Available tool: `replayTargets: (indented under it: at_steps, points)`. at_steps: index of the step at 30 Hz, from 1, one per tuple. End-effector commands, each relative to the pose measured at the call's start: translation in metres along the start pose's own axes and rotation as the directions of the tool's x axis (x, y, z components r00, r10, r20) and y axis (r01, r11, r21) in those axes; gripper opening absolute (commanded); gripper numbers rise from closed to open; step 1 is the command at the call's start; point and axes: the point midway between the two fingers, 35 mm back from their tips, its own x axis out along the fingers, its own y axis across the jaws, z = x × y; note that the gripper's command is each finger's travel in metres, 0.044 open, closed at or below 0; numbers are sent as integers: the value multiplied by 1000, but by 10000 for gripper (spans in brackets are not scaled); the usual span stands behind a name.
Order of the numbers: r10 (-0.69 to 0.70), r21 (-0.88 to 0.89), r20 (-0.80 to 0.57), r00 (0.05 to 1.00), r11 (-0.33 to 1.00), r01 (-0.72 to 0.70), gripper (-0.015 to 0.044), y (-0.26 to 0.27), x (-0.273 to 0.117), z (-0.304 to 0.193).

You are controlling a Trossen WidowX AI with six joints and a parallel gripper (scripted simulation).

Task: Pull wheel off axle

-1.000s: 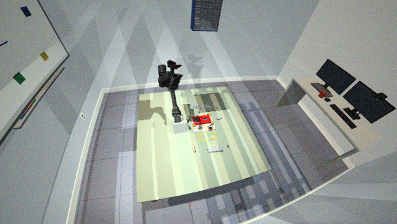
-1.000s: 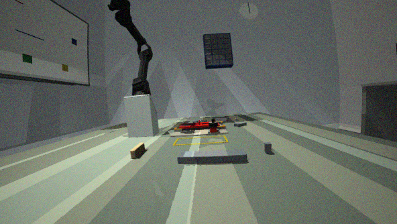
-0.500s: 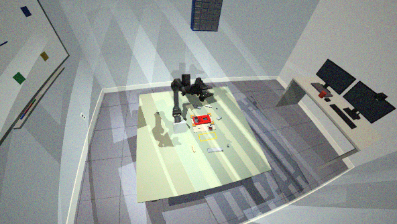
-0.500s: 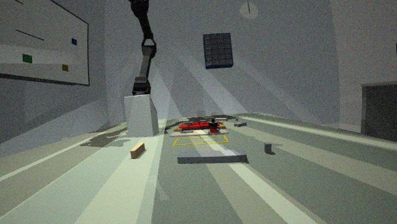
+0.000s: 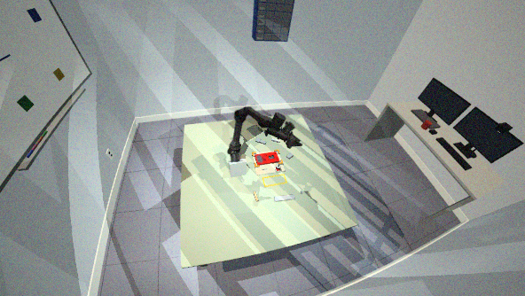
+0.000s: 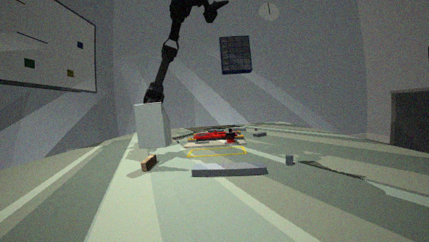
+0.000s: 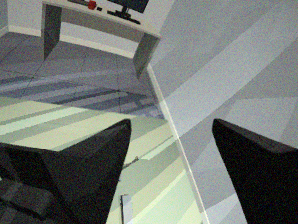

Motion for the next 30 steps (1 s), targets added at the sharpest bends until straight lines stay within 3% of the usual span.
replayTargets:
  at_steps: [1,8,16,20,25,27,30]
  points:
    - [89,220,-139,986,974,-57,300,40,37,-38]
    - [222,520,-329,918,854,-20,300,103,74,-88]
    - [376,750,-578,724,596,288,300,192,97,-160]
    - [428,718,-695,579,457,525,300,237,95,-200]
    - [456,524,-812,366,291,800,300,289,81,-248]
    - [456,449,-836,306,248,858,300,301,75,-260]
    - [456,439,-838,298,242,865,300,302,74,-261]
